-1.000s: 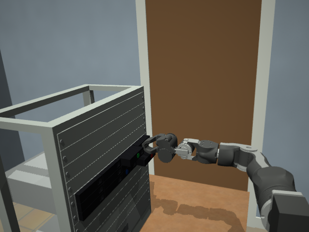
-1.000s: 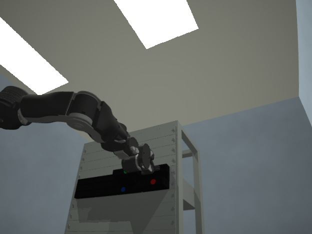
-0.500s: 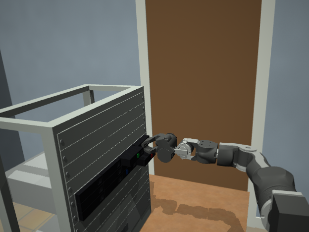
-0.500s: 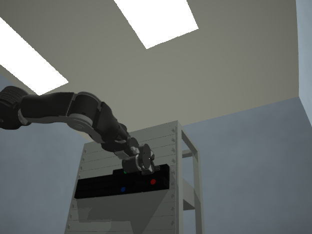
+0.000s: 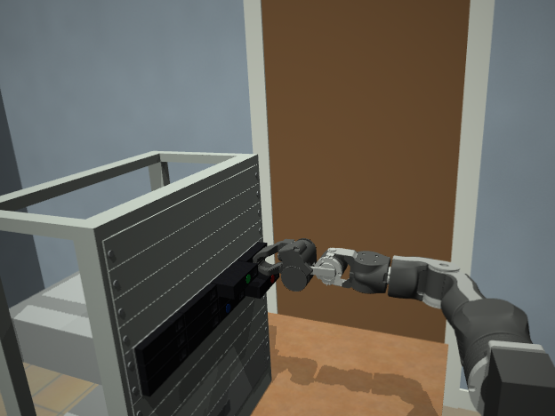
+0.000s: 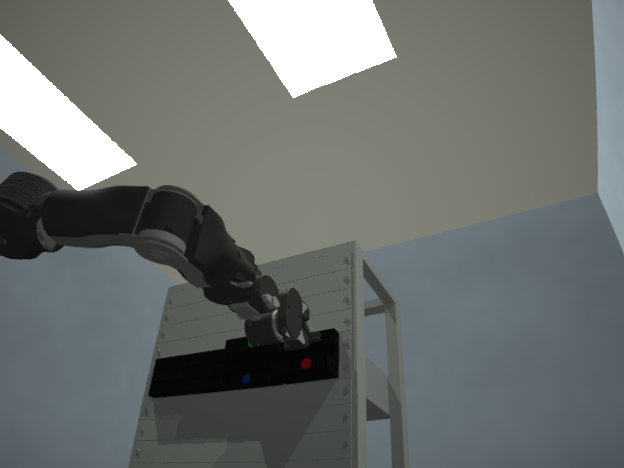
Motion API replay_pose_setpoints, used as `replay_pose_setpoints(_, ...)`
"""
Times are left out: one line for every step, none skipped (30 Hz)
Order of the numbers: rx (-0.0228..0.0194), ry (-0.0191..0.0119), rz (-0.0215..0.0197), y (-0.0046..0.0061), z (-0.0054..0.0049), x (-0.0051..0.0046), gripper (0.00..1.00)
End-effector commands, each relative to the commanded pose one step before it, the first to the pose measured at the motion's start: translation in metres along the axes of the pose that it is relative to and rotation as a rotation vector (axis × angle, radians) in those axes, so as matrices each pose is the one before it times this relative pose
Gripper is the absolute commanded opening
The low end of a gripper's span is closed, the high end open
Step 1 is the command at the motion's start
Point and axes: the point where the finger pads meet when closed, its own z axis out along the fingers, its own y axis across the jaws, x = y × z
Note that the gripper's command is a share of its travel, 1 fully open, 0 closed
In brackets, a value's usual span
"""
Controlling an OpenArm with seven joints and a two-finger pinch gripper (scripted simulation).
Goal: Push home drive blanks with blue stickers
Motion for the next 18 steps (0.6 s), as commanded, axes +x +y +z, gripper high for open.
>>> replay_pose_setpoints(-0.01626,0.00988,0.00293,0.00605,0.00158,0.004019,0.00)
replay_pose_setpoints(0.00000,0.00000,0.00000,0.00000,0.00000,0.000000,0.00)
replay_pose_setpoints(0.00065,-0.00073,0.00041,-0.00021,0.00024,-0.000254,0.00)
replay_pose_setpoints(0.00051,-0.00056,0.00032,-0.00012,0.00044,-0.000134,0.00)
replay_pose_setpoints(0.00015,-0.00015,0.00009,0.00005,0.00057,0.000075,0.00)
replay_pose_setpoints(-0.00001,0.00005,-0.00002,0.00012,0.00062,0.000169,0.00)
replay_pose_setpoints(-0.00046,0.00055,-0.00032,0.00028,0.00053,0.000364,0.00)
replay_pose_setpoints(-0.00048,0.00056,-0.00033,0.00026,0.00037,0.000329,0.00)
replay_pose_setpoints(-0.00035,0.00040,-0.00023,0.00017,0.00017,0.000212,0.00)
replay_pose_setpoints(-0.00027,0.00030,-0.00017,0.00011,0.00002,0.000131,0.00)
replay_pose_setpoints(-0.00001,0.00001,-0.00001,0.00000,0.00000,0.000005,0.00)
replay_pose_setpoints(0.00000,0.00000,0.00000,0.00000,0.00000,0.000000,0.00)
replay_pose_setpoints(0.00000,0.00000,0.00000,0.00000,0.00000,0.000000,0.00)
replay_pose_setpoints(0.00000,0.00000,0.00000,0.00000,0.00000,0.000000,0.00)
replay_pose_setpoints(0.00000,0.00000,0.00000,0.00000,0.00000,0.000000,0.00)
replay_pose_setpoints(0.00000,0.00000,0.00000,0.00000,0.00000,0.000000,0.00)
replay_pose_setpoints(0.00012,-0.00013,0.00008,-0.00004,0.00004,-0.000046,0.00)
replay_pose_setpoints(0.00000,0.00000,0.00000,0.00000,0.00000,0.000000,0.00)
